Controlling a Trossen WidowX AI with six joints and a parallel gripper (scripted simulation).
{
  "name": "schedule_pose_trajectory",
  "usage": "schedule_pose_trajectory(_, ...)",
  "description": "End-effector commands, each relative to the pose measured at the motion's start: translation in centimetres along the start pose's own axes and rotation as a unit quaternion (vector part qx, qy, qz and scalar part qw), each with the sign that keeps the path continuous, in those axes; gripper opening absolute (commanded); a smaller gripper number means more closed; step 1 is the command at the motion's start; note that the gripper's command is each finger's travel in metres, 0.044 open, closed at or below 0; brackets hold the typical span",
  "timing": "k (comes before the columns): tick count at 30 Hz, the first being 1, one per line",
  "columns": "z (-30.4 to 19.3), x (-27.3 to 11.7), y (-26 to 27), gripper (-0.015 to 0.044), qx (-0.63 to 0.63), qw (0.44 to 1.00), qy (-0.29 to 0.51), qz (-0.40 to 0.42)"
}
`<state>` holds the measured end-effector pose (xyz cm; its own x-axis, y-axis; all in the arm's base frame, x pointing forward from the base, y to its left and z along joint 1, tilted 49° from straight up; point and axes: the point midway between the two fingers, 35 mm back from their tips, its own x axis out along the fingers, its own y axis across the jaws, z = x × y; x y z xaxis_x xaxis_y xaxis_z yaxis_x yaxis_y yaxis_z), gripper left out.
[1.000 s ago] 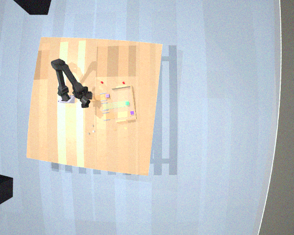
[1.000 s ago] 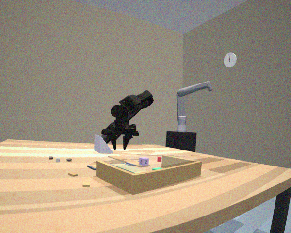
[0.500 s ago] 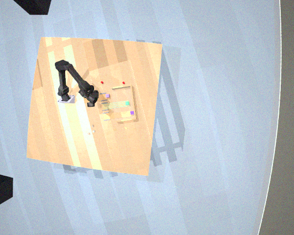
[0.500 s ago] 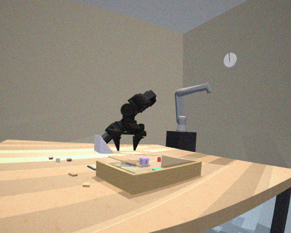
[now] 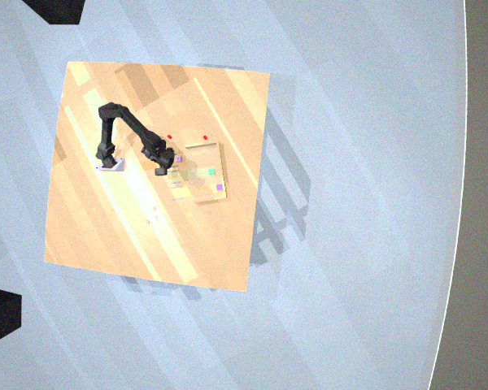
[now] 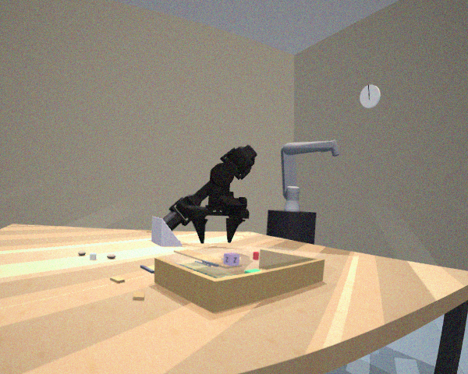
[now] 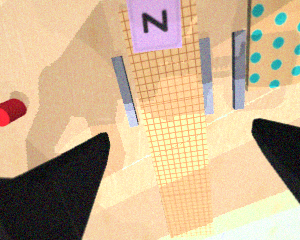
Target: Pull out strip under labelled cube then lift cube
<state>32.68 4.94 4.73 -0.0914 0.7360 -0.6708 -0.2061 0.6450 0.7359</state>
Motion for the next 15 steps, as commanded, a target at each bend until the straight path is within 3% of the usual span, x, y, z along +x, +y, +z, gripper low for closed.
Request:
schedule_pose_trajectory(1,1.4,-0.3,0.2,0.0440,0.002,1.000,-0.003,0.002)
schedule_pose_trajectory(15,6.2,-1.1,0.8,0.0440,0.001,1.000,-0.004,0.002)
